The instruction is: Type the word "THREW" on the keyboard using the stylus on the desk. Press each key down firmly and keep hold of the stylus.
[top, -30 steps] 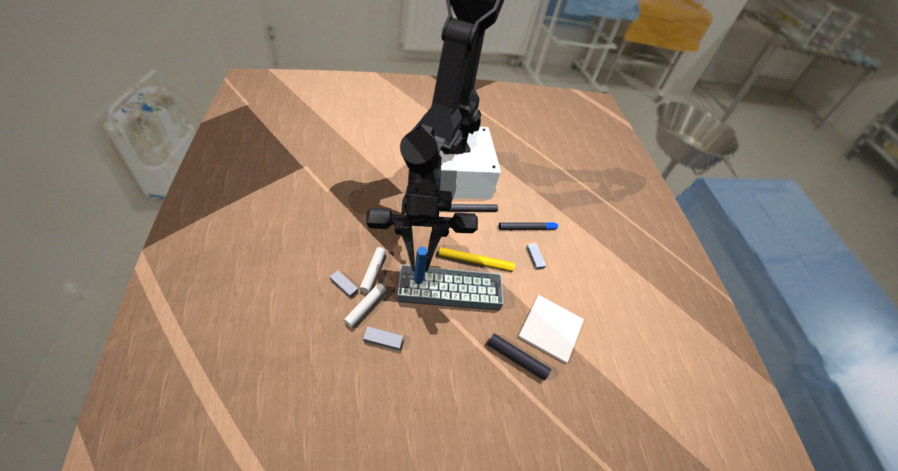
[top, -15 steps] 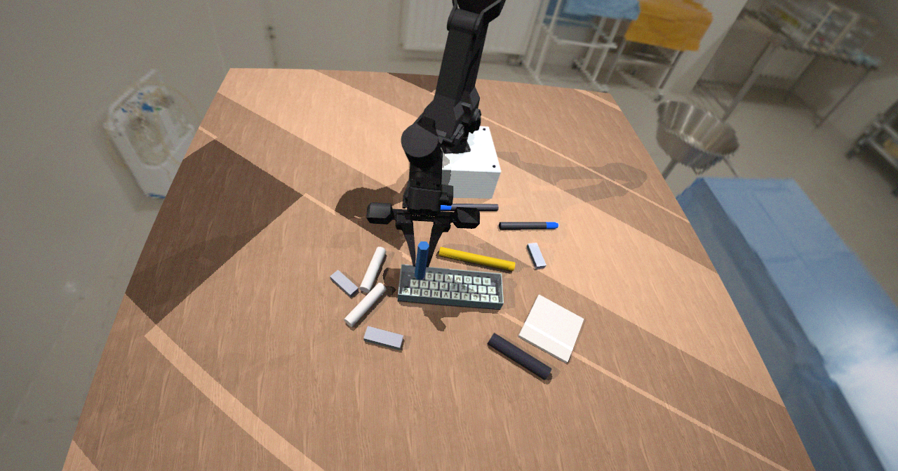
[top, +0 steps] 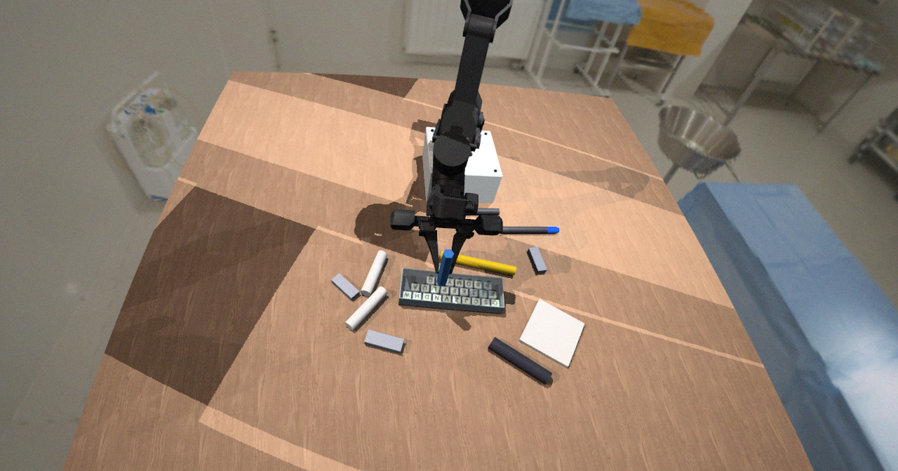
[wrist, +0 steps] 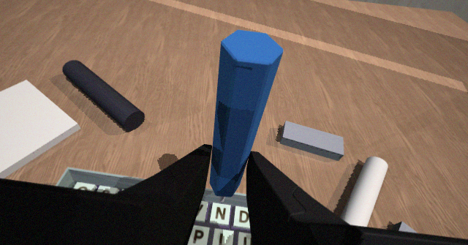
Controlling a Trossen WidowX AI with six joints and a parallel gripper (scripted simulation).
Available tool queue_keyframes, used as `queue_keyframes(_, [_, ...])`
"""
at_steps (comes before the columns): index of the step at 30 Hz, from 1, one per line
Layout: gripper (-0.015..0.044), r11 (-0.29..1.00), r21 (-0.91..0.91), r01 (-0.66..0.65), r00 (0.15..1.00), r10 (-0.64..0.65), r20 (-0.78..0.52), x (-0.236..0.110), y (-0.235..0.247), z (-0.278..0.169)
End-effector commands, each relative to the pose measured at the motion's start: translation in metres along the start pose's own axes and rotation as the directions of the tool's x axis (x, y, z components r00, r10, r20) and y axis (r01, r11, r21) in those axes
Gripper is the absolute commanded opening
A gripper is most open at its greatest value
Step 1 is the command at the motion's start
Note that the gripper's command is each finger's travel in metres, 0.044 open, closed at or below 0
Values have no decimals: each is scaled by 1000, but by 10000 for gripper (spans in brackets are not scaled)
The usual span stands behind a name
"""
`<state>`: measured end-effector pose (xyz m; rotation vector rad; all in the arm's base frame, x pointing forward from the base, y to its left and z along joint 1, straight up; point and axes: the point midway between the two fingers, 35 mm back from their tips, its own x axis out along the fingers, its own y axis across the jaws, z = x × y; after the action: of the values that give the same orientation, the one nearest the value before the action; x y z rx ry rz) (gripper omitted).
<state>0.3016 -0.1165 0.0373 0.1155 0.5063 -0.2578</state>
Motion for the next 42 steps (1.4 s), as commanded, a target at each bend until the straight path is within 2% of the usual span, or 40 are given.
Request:
queue_keyframes(1, [0,1000,5,4,1000,-3,-11,-1,11,-3])
queue_keyframes(31, [0,1000,5,11,1000,-11,13,-29,98,-16])
queue_keyframes(42, [0,1000,6,10,1000,-10,16,-25,101,-27])
